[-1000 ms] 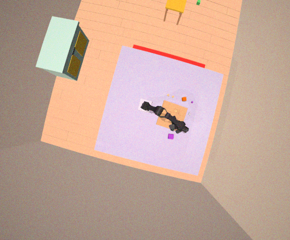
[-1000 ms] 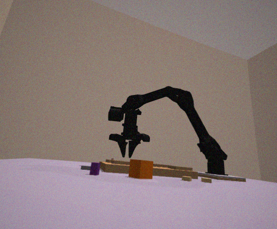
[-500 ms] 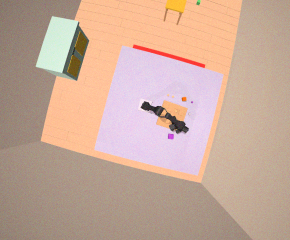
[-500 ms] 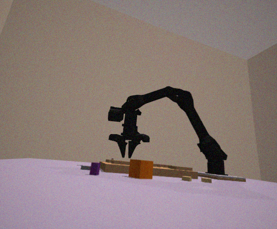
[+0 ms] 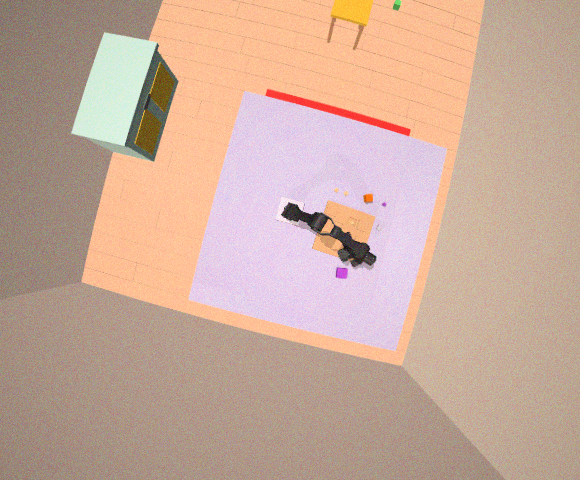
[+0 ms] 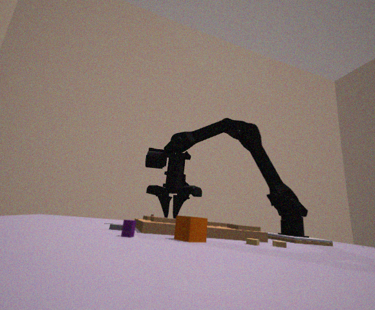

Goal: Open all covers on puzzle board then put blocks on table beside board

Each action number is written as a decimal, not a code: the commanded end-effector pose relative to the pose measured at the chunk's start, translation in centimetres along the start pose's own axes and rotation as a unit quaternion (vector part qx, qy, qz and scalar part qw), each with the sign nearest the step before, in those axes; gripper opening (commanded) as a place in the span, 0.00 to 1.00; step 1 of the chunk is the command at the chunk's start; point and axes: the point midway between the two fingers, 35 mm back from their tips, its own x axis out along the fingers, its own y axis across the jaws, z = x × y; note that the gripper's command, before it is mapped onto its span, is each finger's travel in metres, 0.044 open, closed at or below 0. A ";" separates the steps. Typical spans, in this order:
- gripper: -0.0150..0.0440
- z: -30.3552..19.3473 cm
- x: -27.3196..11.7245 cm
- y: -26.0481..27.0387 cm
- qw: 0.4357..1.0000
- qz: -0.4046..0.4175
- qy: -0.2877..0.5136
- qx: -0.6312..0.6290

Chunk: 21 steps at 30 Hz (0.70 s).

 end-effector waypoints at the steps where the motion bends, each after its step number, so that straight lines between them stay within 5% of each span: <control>1: 0.50 0.2 0.7 -0.1 1.000 -0.001 -0.004 0.000; 21: 0.50 0.2 1.0 -0.1 1.000 -0.001 -0.004 0.000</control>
